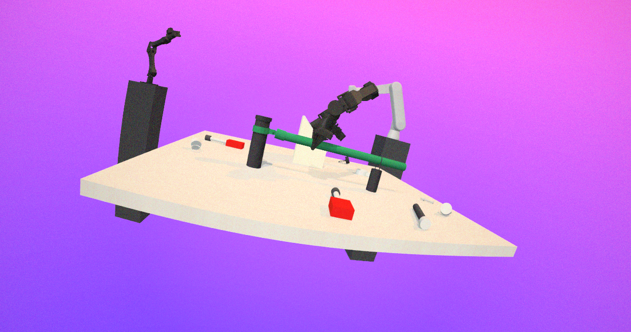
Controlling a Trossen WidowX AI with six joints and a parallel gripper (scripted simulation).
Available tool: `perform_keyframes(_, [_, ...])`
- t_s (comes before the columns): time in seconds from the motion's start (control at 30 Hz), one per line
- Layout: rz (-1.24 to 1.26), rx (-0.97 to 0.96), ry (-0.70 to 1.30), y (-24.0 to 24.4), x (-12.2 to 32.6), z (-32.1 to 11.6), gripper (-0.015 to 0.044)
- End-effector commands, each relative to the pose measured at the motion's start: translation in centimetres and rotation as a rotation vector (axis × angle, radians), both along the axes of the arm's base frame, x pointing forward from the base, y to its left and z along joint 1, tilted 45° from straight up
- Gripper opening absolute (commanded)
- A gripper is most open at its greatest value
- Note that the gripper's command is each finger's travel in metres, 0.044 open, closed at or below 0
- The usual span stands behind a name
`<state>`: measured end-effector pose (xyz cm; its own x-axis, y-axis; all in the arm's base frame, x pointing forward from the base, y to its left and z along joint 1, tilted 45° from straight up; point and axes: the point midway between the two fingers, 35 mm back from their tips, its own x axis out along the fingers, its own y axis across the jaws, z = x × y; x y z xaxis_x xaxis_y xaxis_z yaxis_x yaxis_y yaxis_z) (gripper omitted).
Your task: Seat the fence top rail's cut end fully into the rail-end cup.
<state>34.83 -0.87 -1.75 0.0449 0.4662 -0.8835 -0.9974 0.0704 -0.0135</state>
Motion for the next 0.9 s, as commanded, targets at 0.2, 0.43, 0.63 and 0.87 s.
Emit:
perform_keyframes(0.2, [-0.007,-0.014,-0.002,-1.1,0.0,-0.3,0.0])
perform_keyframes(0.43, [-0.007,-0.014,-0.002,-1.4,0.0,-0.5,0.0])
perform_keyframes(0.63, [-0.007,-0.014,-0.002,-1.7,0.0,-0.7,0.0])
perform_keyframes(0.87, [-0.007,-0.014,-0.002,-2.0,0.0,-0.9,0.0])
